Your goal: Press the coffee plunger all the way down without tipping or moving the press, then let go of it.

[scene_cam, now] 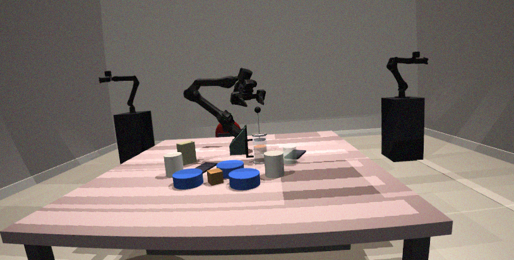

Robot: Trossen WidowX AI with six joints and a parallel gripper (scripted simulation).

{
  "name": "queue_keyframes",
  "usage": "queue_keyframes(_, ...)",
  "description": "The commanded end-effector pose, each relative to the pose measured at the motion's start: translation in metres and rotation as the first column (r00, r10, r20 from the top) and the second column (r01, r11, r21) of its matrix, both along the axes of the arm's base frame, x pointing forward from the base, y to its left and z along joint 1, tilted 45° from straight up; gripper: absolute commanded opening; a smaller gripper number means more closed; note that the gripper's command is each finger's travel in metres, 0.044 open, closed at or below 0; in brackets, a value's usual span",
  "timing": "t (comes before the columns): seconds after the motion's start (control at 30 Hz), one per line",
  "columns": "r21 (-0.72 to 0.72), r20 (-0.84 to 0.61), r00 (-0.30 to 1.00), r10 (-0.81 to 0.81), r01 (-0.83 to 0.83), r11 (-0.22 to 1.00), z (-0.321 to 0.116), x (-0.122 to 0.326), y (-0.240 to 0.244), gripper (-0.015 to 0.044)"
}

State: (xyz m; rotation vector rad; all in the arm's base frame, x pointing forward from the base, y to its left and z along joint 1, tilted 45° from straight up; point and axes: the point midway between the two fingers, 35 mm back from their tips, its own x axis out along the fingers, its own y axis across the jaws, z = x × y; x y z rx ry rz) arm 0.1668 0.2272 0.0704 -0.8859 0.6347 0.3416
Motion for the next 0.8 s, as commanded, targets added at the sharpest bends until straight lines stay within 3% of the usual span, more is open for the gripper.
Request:
queue_keyframes(0.0, -0.013, -0.006, 1.000, 0.001, -0.001, 1.000, -0.007, 0.004, -0.003, 0.0440)
queue_keyframes(0.57, -0.012, -0.003, 1.000, 0.003, -0.003, 1.000, -0.023, 0.023, -0.003, 0.0440)
queue_keyframes(0.77, -0.012, -0.003, 1.000, 0.003, -0.003, 1.000, -0.023, 0.023, -0.003, 0.0282)
